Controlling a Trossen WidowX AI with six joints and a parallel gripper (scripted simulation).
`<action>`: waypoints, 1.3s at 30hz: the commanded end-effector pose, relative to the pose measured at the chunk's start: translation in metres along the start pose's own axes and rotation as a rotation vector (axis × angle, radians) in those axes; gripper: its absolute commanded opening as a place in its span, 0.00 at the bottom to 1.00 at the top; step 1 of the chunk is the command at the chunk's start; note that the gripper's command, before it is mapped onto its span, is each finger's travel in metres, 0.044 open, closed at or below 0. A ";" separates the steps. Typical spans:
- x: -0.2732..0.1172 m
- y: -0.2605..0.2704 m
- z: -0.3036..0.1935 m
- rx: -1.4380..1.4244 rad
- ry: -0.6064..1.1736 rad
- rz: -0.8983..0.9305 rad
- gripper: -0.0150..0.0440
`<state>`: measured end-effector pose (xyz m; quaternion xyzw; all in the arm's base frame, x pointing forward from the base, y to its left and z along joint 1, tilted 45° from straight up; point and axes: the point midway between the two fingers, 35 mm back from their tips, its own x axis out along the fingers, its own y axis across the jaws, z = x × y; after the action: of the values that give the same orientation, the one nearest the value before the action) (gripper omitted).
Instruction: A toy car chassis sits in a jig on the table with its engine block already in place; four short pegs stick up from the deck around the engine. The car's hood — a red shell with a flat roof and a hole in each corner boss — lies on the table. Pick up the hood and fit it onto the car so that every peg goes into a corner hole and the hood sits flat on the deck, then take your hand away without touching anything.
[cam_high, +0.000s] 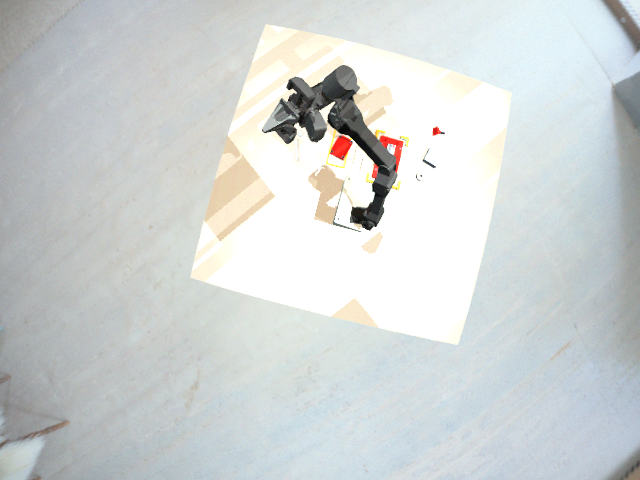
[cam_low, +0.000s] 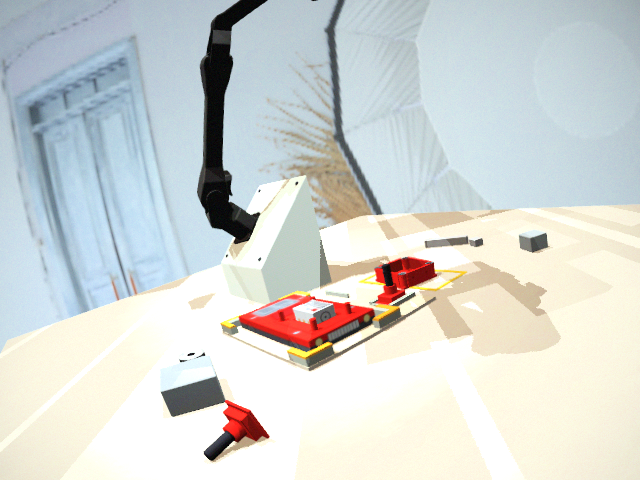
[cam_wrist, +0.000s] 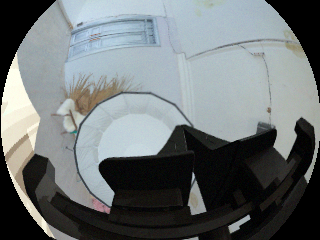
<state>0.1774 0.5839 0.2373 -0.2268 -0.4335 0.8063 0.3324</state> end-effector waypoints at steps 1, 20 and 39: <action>-0.001 0.000 -0.001 0.008 0.004 0.000 0.30; -0.161 0.145 -0.150 1.352 0.864 -0.333 1.00; -0.375 0.368 -0.092 2.189 2.017 -1.228 1.00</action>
<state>0.3752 0.2699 -0.0813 -0.1119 0.6597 0.1362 0.7306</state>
